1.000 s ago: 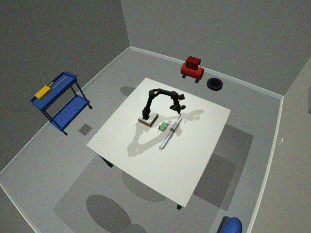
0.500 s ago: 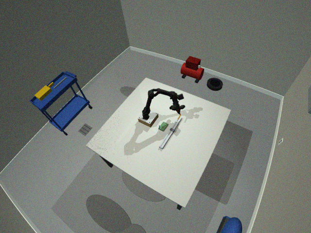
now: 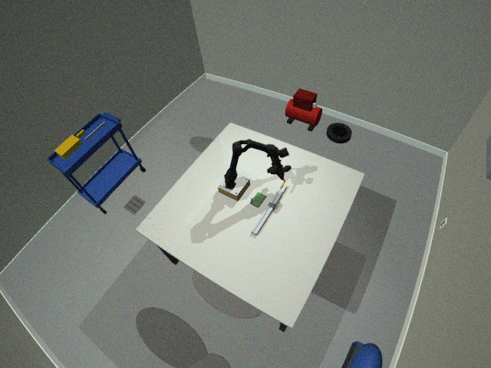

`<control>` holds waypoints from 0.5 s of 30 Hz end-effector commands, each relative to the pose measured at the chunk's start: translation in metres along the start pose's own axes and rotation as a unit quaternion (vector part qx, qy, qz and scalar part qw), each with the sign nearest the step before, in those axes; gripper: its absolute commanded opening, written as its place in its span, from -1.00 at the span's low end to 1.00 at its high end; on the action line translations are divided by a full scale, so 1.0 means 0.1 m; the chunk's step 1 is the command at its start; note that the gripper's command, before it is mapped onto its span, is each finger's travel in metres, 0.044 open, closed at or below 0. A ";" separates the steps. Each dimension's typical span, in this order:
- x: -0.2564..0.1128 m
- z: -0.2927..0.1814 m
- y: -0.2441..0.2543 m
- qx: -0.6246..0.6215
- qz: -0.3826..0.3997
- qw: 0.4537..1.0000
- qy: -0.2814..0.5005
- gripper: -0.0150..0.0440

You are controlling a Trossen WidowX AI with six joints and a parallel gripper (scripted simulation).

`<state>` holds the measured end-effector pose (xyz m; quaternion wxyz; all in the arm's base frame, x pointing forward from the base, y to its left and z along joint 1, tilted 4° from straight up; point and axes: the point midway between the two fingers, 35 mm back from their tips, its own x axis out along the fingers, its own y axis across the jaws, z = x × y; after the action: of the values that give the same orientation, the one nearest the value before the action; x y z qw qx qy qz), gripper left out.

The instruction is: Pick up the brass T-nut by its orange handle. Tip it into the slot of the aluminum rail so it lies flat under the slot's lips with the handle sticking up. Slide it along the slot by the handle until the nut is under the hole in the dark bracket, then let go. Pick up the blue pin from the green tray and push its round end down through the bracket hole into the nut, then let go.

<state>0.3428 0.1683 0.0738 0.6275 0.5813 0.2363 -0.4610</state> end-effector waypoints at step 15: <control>-0.02 0.03 -0.05 0.015 0.030 0.999 0.001 -1.00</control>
<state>0.3385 0.1678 0.0733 0.6318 0.5940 0.2189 -0.4472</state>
